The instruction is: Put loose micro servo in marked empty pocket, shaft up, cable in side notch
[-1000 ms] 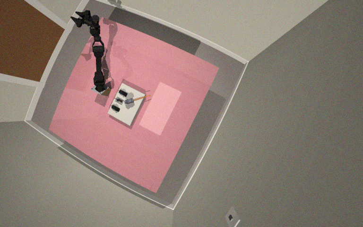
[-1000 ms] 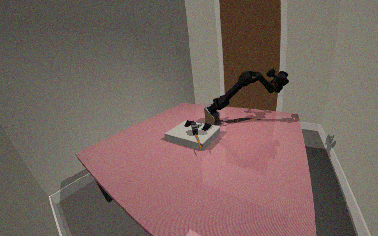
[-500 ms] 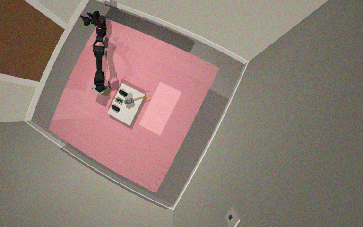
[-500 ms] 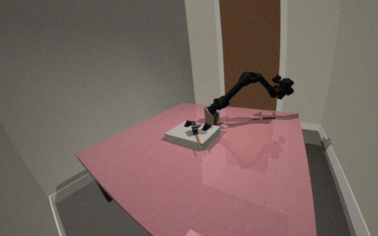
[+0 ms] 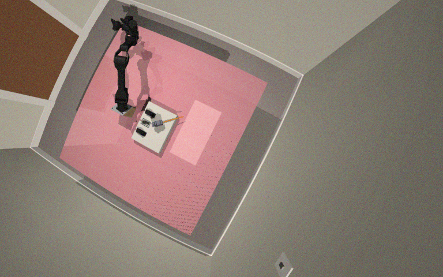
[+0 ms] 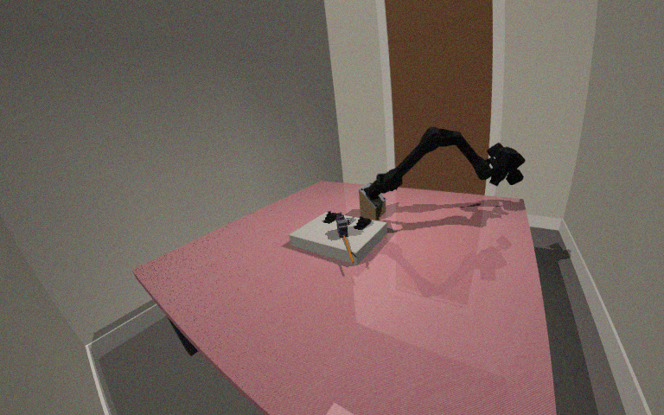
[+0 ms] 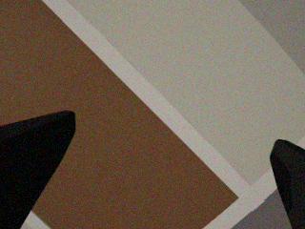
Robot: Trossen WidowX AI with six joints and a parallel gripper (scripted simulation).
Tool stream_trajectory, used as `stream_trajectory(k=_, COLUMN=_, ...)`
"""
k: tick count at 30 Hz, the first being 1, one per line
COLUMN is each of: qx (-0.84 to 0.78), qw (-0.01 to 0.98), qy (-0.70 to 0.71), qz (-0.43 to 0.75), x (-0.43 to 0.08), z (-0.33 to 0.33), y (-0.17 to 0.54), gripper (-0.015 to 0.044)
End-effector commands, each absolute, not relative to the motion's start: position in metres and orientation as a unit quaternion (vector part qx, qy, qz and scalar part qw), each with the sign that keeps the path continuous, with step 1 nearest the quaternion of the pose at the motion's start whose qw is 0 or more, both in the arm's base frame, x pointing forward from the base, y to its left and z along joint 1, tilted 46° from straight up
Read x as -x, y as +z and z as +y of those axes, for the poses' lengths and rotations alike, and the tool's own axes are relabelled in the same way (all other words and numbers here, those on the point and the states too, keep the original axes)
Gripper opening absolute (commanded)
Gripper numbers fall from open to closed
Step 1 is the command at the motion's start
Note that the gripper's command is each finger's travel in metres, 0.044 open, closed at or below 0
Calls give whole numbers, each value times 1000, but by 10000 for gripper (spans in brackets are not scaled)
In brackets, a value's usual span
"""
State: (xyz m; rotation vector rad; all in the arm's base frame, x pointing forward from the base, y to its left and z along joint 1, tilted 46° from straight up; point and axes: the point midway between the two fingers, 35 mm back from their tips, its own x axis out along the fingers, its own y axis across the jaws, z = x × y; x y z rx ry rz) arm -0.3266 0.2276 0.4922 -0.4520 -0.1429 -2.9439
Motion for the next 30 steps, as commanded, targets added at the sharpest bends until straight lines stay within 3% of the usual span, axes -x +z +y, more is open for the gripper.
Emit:
stream_trajectory(k=1, qx=150, qw=47, qy=-986, qz=-62, x=316, z=247, y=490, gripper=440)
stream_trajectory(k=30, qx=154, qw=-196, qy=-954, qz=-166, x=196, z=375, y=461, gripper=440)
